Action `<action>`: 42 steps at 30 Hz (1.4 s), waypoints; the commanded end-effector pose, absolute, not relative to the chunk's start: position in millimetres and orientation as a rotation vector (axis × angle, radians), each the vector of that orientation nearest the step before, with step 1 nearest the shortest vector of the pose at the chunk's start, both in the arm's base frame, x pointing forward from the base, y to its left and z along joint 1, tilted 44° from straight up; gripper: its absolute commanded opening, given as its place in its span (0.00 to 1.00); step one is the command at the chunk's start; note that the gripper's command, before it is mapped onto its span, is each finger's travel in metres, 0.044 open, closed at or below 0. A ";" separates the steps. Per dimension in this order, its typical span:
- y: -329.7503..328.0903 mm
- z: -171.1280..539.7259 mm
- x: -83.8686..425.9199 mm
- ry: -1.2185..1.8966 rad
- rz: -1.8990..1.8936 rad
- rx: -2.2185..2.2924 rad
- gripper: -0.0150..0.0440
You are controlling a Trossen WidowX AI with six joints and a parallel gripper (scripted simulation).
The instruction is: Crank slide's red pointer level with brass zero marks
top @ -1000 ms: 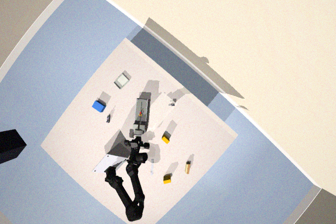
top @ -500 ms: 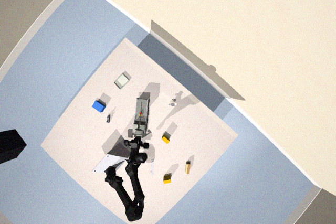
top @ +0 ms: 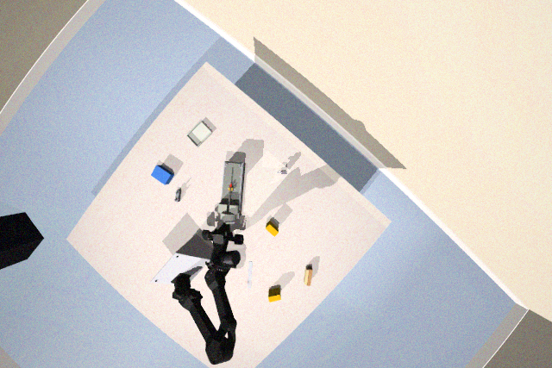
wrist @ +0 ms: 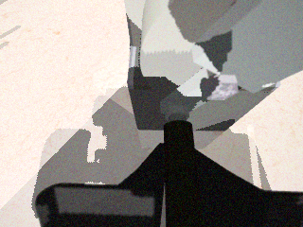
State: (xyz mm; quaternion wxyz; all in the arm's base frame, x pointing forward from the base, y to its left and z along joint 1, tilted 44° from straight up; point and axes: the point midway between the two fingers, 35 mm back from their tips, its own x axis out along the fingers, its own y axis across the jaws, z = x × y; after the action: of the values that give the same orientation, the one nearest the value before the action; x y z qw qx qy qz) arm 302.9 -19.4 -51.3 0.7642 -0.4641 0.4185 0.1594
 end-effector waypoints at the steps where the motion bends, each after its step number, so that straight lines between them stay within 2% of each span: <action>1: -12.1 -52.3 297.1 0.908 0.370 -1.008 0.25; 42: 17.8 -18.4 295.4 0.907 0.370 -1.006 0.25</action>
State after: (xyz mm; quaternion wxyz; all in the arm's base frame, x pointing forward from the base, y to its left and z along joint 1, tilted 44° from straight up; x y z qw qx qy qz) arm 293.7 14.9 -25.7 0.7608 -0.4619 0.4228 0.1706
